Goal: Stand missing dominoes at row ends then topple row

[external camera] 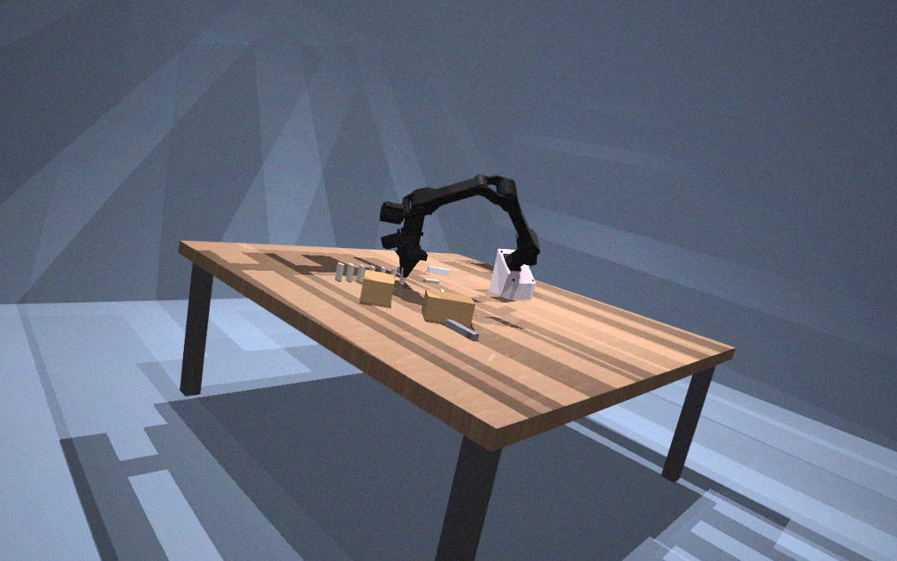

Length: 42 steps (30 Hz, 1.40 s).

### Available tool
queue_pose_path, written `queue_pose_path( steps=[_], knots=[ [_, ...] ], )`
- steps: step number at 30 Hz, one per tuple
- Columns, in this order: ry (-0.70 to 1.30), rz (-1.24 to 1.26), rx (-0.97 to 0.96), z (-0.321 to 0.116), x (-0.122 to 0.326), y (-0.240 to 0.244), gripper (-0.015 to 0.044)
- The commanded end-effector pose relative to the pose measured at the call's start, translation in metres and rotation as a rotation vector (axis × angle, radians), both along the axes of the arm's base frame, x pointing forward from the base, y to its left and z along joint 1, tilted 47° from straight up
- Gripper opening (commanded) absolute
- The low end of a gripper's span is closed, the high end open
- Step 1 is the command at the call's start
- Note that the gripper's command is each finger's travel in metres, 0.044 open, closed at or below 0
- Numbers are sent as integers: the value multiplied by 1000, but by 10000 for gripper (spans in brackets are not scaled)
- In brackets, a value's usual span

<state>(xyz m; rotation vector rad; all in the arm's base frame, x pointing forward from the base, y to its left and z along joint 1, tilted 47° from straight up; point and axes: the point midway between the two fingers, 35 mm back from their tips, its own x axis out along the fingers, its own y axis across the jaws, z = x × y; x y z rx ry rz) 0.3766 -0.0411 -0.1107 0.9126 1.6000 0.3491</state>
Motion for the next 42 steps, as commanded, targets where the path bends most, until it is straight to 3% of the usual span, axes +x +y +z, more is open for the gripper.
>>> queue_pose_path(
  steps=[1, 13, 18, 28, 36, 42],
  knots=[
    [2, -2, 3, 0, 0, 2, 133],
    [2, -2, 3, 0, 0, 2, 440],
    [4, -12, -2, 8, 3, -9, 440],
    [2, -2, -6, 90, -1, -94, 440],
    [1, 0, -6, 86, -6, -96, 440],
    [-2, 1, -10, 46, -53, -97, 440]
  ],
)
